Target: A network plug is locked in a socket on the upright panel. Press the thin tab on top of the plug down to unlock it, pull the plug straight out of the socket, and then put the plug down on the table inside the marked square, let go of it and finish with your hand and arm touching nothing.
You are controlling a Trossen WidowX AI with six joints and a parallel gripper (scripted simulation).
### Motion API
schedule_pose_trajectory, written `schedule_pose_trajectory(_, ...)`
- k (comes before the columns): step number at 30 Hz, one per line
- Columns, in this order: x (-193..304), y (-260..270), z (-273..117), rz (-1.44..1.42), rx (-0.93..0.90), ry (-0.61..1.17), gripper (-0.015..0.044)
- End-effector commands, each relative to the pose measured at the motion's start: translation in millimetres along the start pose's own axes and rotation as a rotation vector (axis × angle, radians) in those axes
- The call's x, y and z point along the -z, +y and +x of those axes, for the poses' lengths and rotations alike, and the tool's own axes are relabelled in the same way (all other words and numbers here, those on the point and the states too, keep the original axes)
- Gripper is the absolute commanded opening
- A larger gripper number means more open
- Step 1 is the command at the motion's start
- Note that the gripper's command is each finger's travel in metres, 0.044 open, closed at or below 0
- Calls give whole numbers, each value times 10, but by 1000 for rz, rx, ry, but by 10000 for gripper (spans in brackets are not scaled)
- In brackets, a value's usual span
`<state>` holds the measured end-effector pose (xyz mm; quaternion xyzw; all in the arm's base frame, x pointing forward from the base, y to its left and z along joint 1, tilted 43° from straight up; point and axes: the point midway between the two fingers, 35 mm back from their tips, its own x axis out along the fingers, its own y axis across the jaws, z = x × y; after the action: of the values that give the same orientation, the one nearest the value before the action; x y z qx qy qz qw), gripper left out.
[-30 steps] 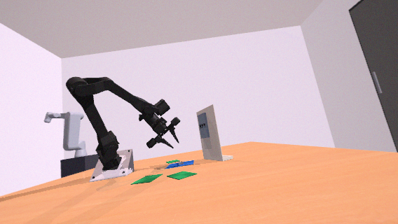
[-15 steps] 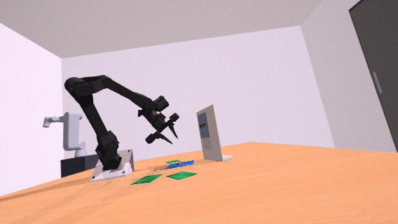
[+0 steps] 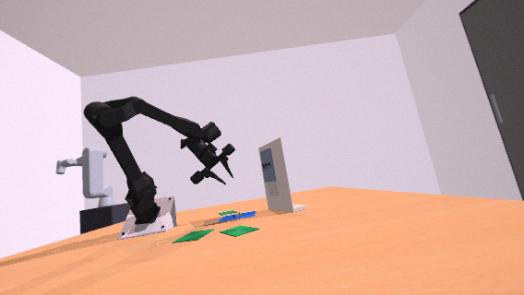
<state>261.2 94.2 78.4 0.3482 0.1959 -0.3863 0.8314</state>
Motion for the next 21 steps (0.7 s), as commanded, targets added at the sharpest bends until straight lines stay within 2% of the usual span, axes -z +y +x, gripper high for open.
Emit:
schedule_pose_trajectory(1, 20, 76, -73, 2, -1, 2, 156)
schedule_pose_trajectory(21, 22, 402, -529, 7, -4, 4, 156)
